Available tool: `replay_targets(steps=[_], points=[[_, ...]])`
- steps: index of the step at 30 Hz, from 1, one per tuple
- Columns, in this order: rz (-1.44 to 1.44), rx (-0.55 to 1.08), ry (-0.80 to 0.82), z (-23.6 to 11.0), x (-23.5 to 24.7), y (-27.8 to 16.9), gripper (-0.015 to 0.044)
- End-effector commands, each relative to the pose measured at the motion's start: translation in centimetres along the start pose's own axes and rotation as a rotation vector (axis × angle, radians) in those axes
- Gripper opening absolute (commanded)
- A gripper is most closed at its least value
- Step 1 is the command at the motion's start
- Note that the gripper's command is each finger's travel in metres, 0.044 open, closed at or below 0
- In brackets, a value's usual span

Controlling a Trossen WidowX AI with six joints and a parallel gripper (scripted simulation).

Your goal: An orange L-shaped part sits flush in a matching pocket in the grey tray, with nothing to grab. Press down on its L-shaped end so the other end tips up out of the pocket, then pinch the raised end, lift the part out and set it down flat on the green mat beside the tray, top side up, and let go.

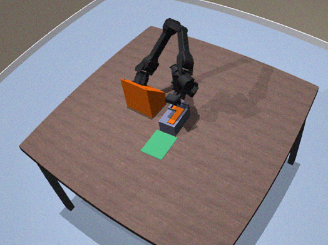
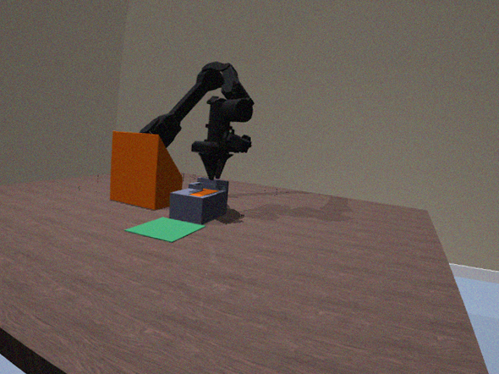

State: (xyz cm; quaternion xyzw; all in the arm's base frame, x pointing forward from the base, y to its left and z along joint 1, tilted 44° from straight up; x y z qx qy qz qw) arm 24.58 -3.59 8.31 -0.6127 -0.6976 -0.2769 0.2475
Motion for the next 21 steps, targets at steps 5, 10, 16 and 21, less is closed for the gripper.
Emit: replay_targets(steps=[5, 10, 16, 21], points=[[0.013, 0.001, 0.011, 2.0, 0.0, -0.3, 0.0180], [0.013, 0.001, 0.011, 2.3, 0.0, -0.3, 0.0180], [0.013, 0.001, 0.010, 3.3, 0.0, -0.2, 0.0180], [0.013, 0.001, 0.011, 4.1, 0.0, -0.2, 0.0180]])
Point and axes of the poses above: the point midway between the two fingers, 35 mm back from their tips, its own z axis out along the fingers, its own x axis across the jaws, y = z × x, the point moved 9 cm from there along -z, back along the fingers
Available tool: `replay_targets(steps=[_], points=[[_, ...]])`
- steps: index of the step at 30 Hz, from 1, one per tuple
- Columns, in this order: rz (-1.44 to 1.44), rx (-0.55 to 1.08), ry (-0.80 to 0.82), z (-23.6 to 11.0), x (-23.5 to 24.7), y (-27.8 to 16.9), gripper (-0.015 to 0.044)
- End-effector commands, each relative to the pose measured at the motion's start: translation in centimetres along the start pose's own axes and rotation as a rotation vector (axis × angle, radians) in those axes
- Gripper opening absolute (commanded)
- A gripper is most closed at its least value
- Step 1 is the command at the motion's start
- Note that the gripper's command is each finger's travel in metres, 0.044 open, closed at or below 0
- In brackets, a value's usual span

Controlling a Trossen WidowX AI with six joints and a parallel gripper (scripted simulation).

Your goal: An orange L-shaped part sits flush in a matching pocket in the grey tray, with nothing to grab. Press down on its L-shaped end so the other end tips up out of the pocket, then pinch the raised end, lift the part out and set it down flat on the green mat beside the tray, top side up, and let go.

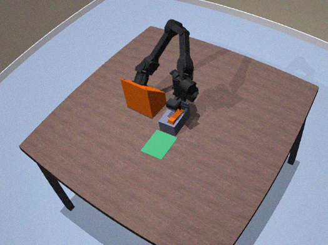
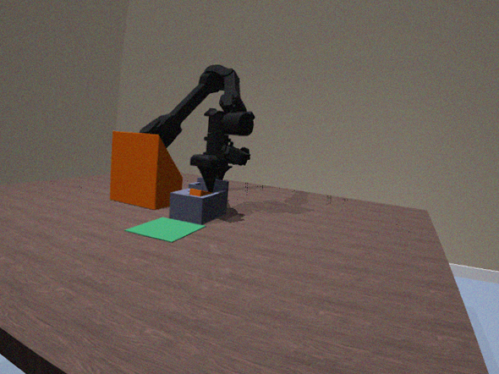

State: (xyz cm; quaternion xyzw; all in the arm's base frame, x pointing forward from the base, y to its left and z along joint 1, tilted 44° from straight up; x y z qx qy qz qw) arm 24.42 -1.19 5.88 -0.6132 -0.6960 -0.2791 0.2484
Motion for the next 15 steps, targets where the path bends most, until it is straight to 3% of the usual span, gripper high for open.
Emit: replay_targets(steps=[1, 15], points=[[0.011, 0.004, 0.006, 0.8, -0.1, -0.1, 0.0180], [0.011, 0.004, 0.008, 2.2, 0.0, -0.2, 0.0180]])
Point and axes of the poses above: the point midway between the two fingers, 35 mm back from their tips, its own z axis out along the fingers, its own x axis across the jaws, y = z × x, the point moved 9 cm from there along -z, back along the fingers
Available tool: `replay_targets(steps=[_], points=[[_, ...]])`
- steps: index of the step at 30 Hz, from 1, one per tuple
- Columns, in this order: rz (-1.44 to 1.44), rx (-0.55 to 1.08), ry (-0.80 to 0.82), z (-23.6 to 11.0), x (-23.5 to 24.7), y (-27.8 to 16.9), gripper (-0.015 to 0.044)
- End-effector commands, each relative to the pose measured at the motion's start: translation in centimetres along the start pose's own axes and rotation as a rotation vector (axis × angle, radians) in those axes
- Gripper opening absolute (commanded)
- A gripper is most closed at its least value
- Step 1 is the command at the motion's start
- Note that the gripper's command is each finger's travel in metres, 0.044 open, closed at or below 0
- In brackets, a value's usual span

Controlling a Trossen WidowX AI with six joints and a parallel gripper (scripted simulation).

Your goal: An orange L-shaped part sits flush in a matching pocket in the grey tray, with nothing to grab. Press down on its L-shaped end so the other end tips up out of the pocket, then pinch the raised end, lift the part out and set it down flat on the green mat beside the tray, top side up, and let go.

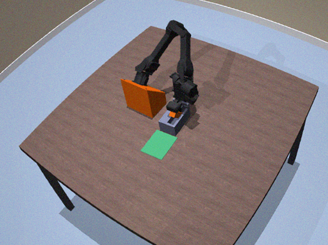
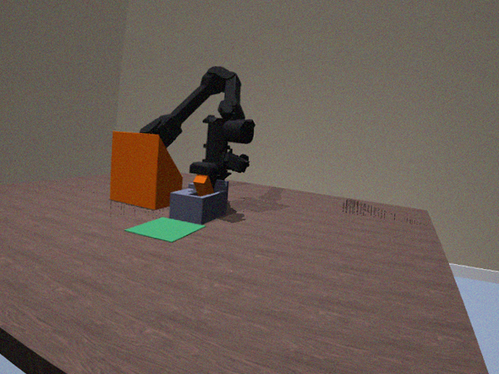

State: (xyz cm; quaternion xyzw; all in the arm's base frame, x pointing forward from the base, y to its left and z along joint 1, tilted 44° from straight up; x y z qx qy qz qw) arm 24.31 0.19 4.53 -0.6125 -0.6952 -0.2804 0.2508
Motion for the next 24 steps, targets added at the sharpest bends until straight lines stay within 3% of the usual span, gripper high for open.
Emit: replay_targets(steps=[1, 24], points=[[0.010, 0.003, 0.002, 0.2, -0.1, -0.1, 0.0180], [0.010, 0.003, 0.001, -1.4, 1.0, 0.0, 0.0180]])
Point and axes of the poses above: the point midway between the two fingers, 35 mm back from their tips, its own z axis out along the fingers, its own x axis across the jaws, y = z × x, the point moved 9 cm from there along -z, back along the fingers
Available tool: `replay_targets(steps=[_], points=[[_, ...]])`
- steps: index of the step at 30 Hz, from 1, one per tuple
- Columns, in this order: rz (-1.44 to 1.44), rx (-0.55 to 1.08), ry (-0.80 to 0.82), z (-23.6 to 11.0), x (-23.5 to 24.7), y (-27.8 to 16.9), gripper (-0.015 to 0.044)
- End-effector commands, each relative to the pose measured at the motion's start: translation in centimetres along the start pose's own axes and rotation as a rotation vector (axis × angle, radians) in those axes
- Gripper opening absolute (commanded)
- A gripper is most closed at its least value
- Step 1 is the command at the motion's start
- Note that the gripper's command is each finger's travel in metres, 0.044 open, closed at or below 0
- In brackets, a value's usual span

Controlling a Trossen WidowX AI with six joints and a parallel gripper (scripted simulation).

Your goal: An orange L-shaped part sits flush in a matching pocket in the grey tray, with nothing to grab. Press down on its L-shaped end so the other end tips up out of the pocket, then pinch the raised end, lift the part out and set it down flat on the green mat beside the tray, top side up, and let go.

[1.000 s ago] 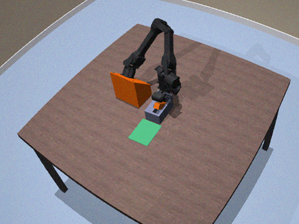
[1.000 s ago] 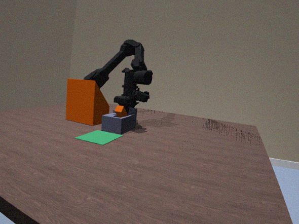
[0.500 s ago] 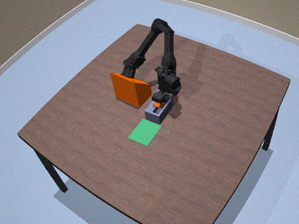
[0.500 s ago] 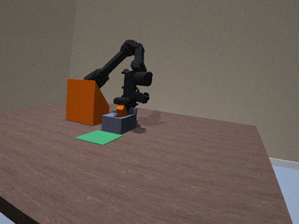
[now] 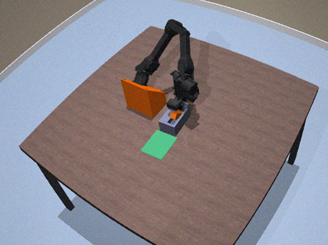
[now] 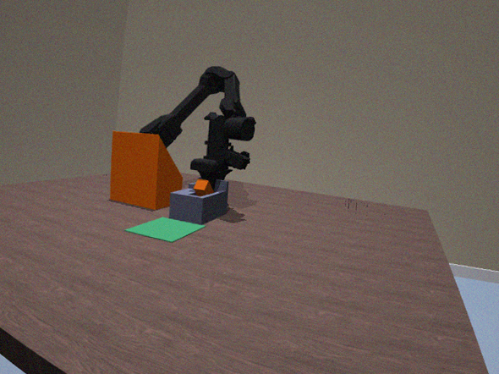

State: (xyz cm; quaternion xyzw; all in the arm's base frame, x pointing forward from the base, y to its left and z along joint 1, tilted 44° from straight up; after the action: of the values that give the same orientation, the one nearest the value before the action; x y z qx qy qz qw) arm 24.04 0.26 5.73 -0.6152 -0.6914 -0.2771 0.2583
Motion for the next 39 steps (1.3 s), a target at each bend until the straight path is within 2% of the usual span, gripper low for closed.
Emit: replay_targets(steps=[1, 4, 8, 10, 39], points=[[-0.004, -0.007, -0.008, -1.0, 0.0, 0.2, 0.0180], [-0.003, -0.008, -0.015, -3.6, -0.4, 0.5, 0.0180], [-0.003, -0.006, -0.012, -8.9, -1.0, 0.2, 0.0180], [-0.004, -0.006, -0.009, -10.0, -1.0, 0.1, 0.0180], [0.004, -0.002, -0.002, -9.6, -1.0, 0.0, 0.0180]])
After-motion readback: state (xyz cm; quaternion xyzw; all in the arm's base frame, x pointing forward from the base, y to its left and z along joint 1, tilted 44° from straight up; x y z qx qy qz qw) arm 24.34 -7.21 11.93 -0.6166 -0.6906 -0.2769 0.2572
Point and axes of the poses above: the point midway between the two fingers, 35 mm back from their tips, its own z axis out along the fingers, its own x axis across the jaws, y = z × x, the point moved 9 cm from there along -z, back along the fingers
